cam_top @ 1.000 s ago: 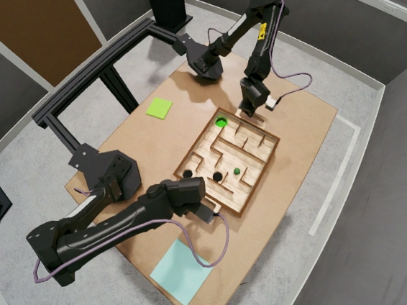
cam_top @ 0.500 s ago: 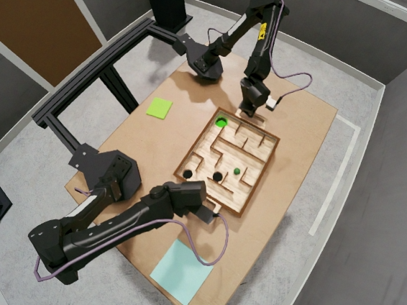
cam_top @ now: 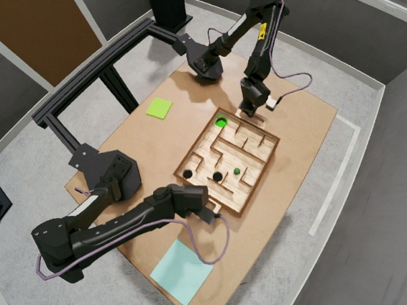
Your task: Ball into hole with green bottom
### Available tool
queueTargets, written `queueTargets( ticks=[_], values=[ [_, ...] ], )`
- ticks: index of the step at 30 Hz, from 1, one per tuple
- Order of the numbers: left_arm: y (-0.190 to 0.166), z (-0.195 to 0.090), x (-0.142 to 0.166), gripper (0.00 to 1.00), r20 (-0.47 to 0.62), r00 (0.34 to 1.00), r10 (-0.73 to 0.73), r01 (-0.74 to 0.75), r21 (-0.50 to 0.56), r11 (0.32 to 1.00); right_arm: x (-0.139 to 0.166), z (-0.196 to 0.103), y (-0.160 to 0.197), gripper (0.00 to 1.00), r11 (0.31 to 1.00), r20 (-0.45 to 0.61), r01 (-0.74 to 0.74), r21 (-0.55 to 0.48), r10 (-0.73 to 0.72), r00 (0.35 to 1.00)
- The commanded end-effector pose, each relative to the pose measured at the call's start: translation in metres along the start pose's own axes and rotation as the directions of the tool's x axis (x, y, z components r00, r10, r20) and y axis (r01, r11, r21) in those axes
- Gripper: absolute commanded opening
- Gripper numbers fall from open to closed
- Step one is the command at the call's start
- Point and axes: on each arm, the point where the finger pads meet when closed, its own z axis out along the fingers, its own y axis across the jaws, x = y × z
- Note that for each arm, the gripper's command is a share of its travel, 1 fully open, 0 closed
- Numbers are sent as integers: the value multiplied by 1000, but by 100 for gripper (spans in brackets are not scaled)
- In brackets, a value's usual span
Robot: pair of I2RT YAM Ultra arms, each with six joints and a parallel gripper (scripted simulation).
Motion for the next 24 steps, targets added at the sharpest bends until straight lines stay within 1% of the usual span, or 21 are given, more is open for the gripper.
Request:
queueTargets(
  ticks=[1,4,5,7,9,10,11,12,13,17,23,24],
  values=[
    [-6,-7,-4,34,20,1000,0,0,25,1000,3,10,4,34,1000,5,11,-8,-11,1000],
    [-6,-7,-4,34,20,1000,0,0,25,1000,3,16,4,34,1000,6,10,-9,-10,1000],
    [-6,-7,-4,34,20,1000,0,0,25,1000,-4,13,6,34,1000,20,1,-19,0,1000],
    [-6,-7,-4,34,20,1000,0,0,25,1000,-4,7,8,34,999,35,3,-36,-2,999],
    [-6,-7,-4,34,20,1000,0,0,25,1000,-4,7,8,34,999,35,3,-36,-2,999],
    [-5,-5,-3,34,15,1000,0,0,20,1000,-10,7,6,34,1000,43,-7,-25,8,999],
    [-5,-7,-3,0,16,1000,0,-1,22,1000,0,10,3,34,1000,30,6,-15,-6,1000],
    [-4,-7,-1,0,9,1000,5,-5,16,1000,-10,7,4,34,1000,43,-12,-22,13,999],
    [-5,-7,1,0,3,1000,1,-1,22,1000,-11,8,3,34,1000,42,-16,-22,17,999],
    [-4,-6,2,0,1,1000,4,-4,15,1000,-5,10,6,34,1000,32,-1,-26,2,999],
    [-3,-5,3,0,-3,1000,6,-6,13,1000,3,16,1,34,1000,9,5,-7,-5,1000],
    [-3,-5,4,0,-3,1000,6,-6,12,1000,-4,11,5,34,1000,19,7,-17,-7,1000]
  ],
)
